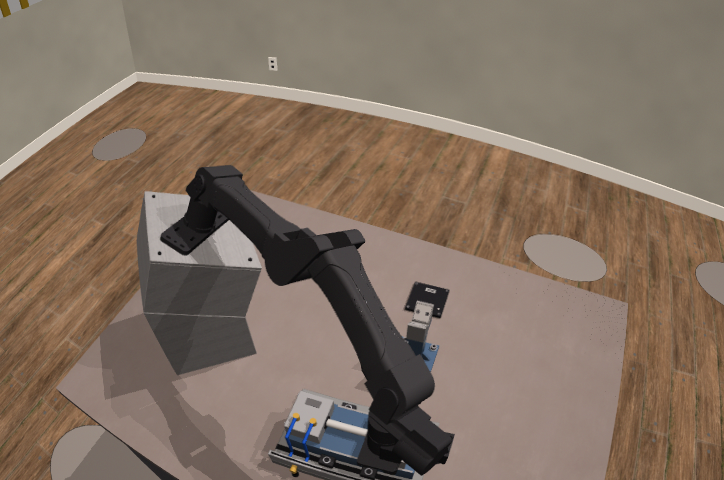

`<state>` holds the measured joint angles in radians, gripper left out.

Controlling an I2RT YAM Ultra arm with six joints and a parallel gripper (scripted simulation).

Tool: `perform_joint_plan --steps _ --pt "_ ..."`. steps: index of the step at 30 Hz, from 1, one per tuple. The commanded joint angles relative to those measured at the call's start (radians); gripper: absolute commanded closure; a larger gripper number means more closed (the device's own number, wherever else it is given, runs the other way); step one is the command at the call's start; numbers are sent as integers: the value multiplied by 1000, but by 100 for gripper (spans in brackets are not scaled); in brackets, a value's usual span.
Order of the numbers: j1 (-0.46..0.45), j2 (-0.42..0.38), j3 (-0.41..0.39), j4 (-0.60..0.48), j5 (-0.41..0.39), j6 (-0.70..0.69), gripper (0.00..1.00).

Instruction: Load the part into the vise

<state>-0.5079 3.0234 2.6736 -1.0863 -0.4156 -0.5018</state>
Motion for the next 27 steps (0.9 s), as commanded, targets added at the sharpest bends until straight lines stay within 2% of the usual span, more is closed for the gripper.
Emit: perform_joint_plan --steps 1,27 --pt "-6 -46 -22 15 2 7 100" --pt "2 -79 -85 48 3 14 100"
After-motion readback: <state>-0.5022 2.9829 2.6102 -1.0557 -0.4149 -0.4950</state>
